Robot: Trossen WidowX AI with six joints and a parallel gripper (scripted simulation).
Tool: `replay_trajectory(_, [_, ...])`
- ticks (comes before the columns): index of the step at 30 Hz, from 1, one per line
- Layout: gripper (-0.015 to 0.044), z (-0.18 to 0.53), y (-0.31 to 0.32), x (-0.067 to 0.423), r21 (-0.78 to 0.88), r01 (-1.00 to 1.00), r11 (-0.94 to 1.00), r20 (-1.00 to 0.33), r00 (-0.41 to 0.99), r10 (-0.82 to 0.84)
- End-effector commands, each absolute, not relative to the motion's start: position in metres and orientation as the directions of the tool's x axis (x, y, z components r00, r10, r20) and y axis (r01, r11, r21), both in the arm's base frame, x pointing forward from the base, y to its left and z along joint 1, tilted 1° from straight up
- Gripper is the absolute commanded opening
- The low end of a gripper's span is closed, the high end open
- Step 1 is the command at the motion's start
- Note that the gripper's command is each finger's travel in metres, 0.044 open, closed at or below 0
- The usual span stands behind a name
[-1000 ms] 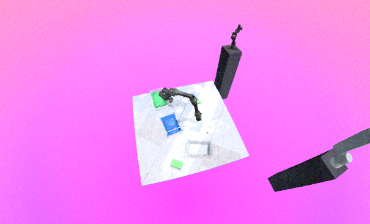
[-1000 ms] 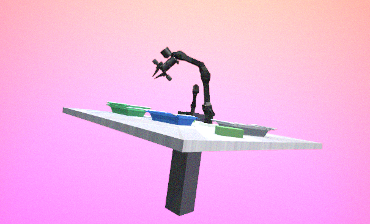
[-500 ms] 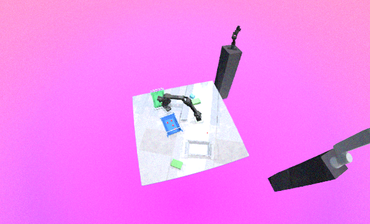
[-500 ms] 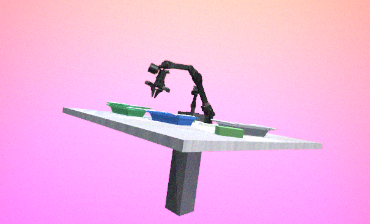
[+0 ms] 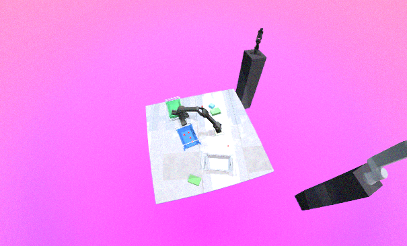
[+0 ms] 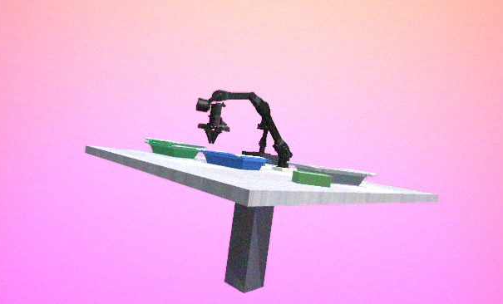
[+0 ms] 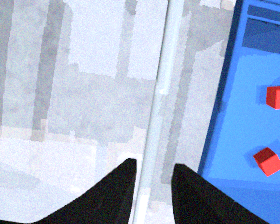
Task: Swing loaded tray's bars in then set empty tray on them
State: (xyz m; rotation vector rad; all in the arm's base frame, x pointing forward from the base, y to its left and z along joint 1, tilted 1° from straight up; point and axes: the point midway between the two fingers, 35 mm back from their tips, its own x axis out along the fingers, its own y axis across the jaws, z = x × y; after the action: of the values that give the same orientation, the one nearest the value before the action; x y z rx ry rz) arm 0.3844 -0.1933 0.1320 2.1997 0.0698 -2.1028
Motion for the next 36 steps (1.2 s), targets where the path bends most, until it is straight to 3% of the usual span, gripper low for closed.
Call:
replay_trajectory(1, [0.0081, 0.126, -0.193, 0.386, 0.032, 0.087, -0.996, -0.999, 0.044, -0.028])
replay_trajectory(19, [0.0081, 0.072, -0.194, 0.388, 0.032, 0.087, -0.996, -0.999, 0.044, -0.028])
replay_trajectory(36, [0.0081, 0.101, -0.172, 0.384, 0.030, 0.087, -0.996, -0.999, 0.044, -0.026])
